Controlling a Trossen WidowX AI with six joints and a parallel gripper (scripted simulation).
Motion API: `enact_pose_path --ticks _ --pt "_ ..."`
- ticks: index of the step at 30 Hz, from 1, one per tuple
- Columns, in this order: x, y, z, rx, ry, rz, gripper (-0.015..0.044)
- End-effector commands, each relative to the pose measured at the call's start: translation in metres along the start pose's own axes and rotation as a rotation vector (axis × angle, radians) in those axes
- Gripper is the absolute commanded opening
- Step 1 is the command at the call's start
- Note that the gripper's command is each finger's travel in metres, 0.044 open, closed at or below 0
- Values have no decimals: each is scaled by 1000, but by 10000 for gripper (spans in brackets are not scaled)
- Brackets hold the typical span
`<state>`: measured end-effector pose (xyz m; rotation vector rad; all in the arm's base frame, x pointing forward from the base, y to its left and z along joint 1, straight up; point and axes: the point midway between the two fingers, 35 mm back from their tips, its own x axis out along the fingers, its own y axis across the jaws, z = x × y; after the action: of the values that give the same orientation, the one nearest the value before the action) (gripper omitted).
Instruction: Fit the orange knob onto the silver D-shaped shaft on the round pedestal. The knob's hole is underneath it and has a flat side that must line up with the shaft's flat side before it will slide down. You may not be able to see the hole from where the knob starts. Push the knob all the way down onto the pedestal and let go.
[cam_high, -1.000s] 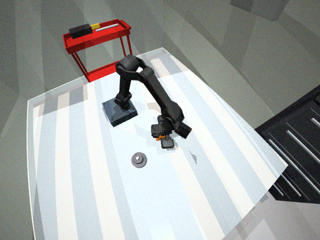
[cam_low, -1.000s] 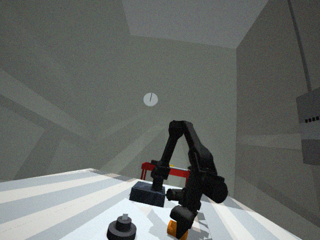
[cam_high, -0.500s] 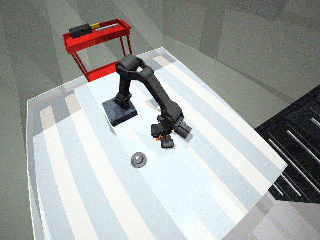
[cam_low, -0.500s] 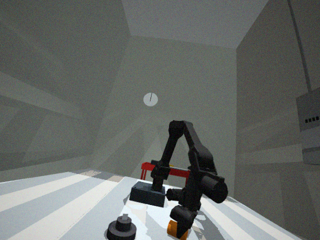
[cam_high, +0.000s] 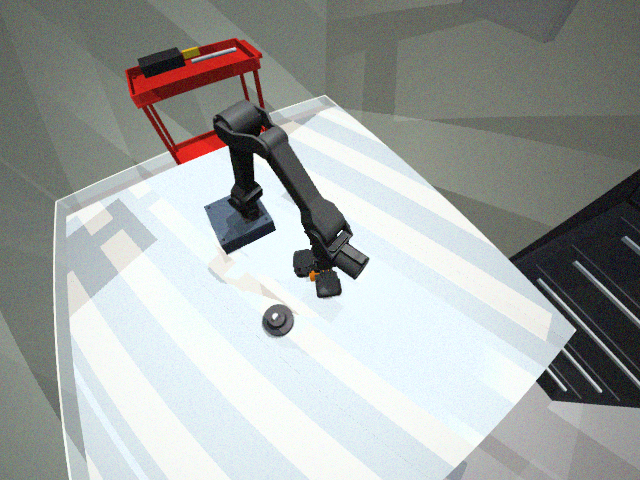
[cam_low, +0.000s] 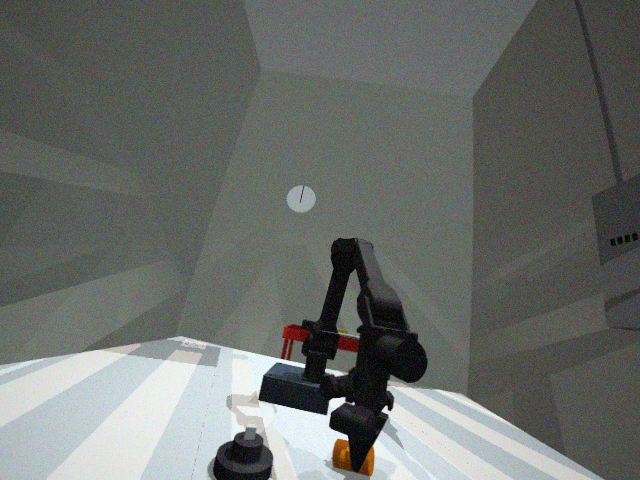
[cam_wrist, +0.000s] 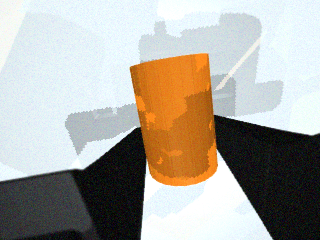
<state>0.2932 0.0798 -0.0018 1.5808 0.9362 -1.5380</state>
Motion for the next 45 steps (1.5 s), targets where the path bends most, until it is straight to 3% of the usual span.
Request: enact_pose_path --ticks 1,45 --pt "-3 0 5 -2 79 2 181" --pt "-10 0 50 -4 773 3 181"
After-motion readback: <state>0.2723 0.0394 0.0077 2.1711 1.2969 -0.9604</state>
